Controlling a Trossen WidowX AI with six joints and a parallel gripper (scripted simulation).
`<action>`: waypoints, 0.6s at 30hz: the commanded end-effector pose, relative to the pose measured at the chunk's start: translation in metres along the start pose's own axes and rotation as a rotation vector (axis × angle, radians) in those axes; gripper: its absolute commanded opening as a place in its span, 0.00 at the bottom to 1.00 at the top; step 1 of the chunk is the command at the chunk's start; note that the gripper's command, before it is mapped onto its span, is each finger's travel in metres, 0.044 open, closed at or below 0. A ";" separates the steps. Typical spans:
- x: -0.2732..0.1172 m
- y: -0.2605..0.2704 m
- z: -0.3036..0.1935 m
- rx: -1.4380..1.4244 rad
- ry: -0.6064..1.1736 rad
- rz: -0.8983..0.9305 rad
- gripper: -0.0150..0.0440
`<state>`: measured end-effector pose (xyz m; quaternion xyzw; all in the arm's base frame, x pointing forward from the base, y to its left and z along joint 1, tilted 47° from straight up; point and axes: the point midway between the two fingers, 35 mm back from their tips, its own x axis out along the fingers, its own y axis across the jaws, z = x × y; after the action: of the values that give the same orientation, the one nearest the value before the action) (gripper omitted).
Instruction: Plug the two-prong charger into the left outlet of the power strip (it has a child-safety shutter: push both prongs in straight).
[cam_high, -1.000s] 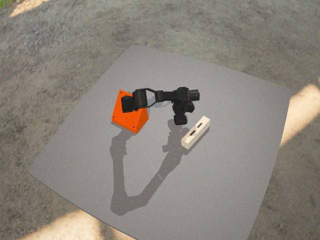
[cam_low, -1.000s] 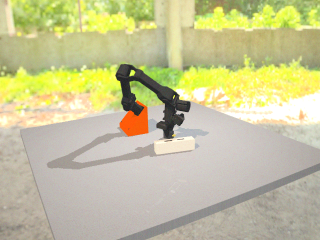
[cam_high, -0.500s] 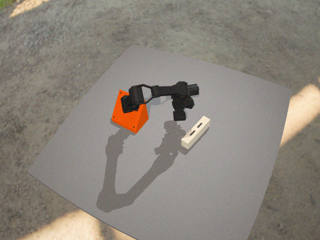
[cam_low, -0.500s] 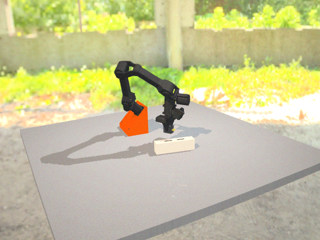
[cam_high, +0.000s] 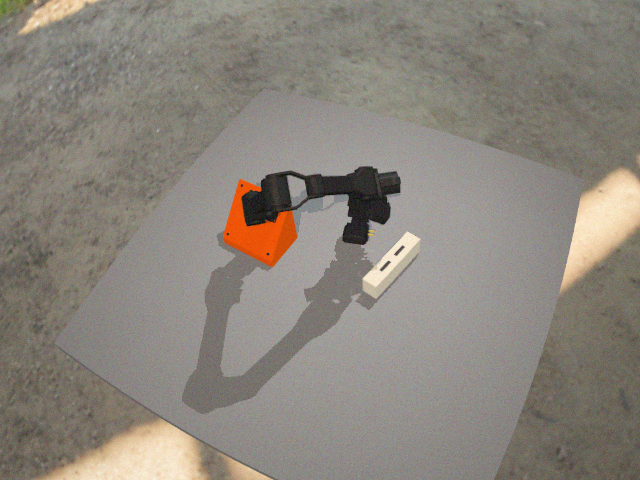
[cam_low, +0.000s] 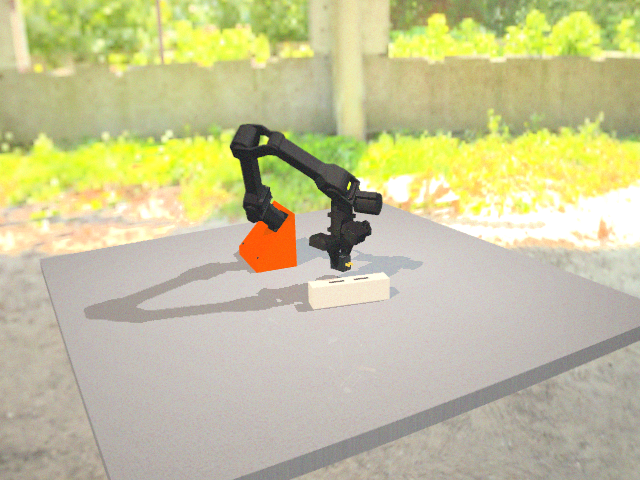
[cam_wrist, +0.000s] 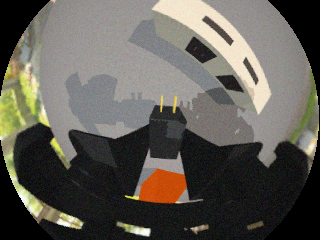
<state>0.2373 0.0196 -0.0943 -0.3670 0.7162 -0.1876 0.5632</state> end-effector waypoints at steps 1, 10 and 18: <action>0.007 0.003 0.002 0.082 0.006 0.006 0.25; 0.016 0.007 0.006 0.242 0.005 0.016 0.25; 0.024 0.009 0.010 0.385 0.006 0.026 0.25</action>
<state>0.2417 0.0120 -0.1136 -0.2638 0.6814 -0.2929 0.6167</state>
